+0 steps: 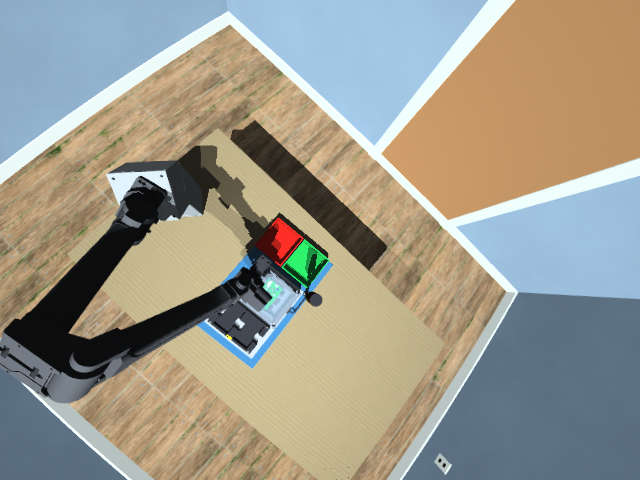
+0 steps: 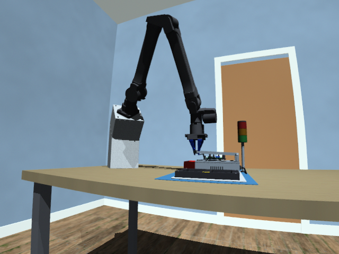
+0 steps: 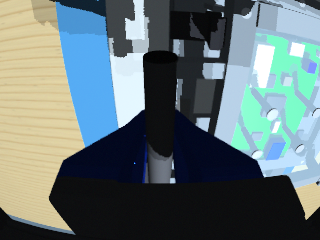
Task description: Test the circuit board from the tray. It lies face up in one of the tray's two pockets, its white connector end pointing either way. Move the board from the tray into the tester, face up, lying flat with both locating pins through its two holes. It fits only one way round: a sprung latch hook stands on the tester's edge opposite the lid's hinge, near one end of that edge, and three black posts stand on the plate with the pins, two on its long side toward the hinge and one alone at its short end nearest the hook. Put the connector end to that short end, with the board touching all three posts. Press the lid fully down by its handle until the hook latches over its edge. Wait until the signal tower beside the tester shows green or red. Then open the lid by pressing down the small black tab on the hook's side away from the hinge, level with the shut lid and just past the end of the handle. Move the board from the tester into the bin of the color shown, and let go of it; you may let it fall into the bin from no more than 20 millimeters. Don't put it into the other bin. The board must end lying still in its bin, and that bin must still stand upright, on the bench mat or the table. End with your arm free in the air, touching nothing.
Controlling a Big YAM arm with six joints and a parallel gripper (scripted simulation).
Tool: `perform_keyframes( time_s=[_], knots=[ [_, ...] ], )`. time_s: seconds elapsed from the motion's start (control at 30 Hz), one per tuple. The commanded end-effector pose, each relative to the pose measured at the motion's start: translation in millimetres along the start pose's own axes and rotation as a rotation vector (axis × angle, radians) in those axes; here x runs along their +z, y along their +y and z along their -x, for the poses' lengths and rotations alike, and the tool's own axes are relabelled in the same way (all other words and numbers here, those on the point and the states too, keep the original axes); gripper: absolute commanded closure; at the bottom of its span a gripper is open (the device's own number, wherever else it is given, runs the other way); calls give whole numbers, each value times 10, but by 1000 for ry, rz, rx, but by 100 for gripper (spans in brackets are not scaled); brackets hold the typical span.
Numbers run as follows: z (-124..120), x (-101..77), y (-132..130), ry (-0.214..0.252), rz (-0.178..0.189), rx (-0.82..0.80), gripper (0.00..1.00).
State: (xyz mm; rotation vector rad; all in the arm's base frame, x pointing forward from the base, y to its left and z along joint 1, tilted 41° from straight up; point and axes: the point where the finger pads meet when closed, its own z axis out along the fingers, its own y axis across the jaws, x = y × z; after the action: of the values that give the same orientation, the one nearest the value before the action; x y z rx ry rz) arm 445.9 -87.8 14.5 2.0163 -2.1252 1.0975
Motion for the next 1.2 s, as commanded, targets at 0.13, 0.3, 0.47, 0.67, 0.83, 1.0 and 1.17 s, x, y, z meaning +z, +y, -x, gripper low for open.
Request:
perform_keyframes(
  time_s=[0.13, 0.3, 0.47, 0.67, 0.83, 1.0, 1.17],
  knots=[
    [-28, 123, -61, -1, -2, 6, 100],
    [-28, 123, -61, -1, -2, 6, 100],
    [-28, 123, -61, -1, -2, 6, 100],
    [-28, 123, -61, -1, -2, 6, 100],
    [-28, 145, -58, -1, -1, 5, 100],
    [-28, 153, -58, -1, -1, 5, 100],
    [-28, 153, -58, -1, -1, 5, 100]
  ],
)
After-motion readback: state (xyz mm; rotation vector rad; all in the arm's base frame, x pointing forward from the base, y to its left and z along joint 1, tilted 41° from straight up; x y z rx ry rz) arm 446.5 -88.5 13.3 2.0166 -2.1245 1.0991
